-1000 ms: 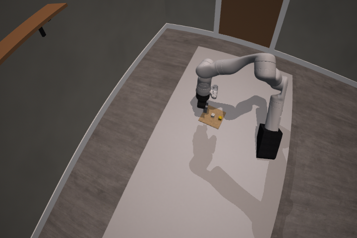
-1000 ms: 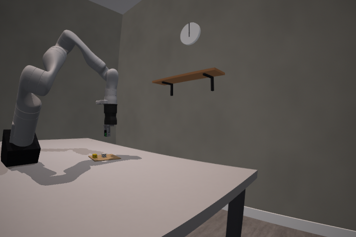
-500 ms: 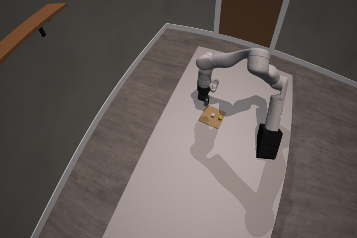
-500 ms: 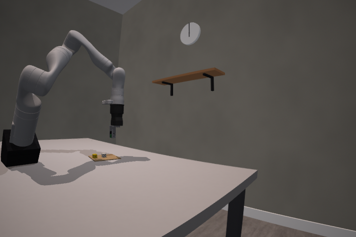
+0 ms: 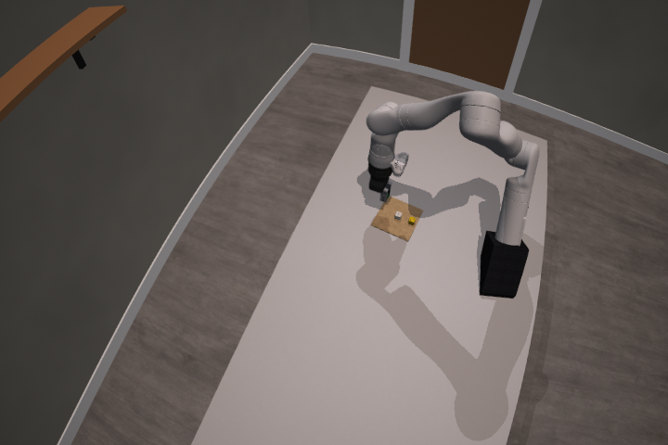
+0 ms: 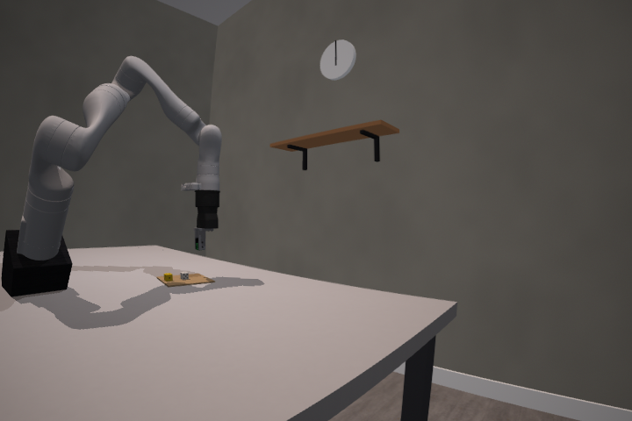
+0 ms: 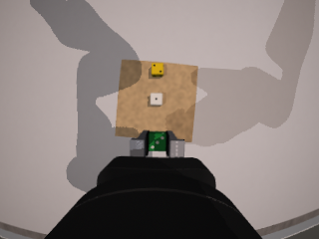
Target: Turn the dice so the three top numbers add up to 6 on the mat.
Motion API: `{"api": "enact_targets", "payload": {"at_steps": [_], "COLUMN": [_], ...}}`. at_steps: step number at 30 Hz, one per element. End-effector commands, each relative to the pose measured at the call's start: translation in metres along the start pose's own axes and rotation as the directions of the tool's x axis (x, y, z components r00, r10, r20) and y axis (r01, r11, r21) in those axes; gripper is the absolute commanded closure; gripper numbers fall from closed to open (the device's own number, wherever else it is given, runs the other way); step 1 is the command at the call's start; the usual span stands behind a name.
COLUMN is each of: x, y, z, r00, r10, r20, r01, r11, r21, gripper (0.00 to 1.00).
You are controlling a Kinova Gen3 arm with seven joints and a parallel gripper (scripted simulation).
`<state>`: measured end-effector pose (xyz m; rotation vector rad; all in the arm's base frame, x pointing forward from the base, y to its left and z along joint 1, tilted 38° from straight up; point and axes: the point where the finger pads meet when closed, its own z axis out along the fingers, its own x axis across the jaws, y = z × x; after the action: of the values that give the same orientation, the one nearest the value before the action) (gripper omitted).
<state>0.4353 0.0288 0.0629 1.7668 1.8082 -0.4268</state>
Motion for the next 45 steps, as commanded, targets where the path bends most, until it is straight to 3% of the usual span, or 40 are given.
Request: {"api": "enact_targets", "payload": {"at_steps": [1, 8, 19, 45], "x": [-0.003, -0.003, -0.003, -0.003], "y": [-0.002, -0.002, -0.002, -0.002], "z": [0.012, 0.046, 0.076, 0.080], "r00": [1.000, 1.000, 1.000, 1.000], "r10": [0.004, 0.004, 0.004, 0.004], "r20": [0.005, 0.005, 0.005, 0.005], "r01": [-0.004, -0.004, -0.004, -0.004], "r11": [1.000, 1.000, 1.000, 1.000], "r21": [0.008, 0.008, 0.008, 0.008], "gripper": [0.60, 0.60, 0.60, 0.60]}}
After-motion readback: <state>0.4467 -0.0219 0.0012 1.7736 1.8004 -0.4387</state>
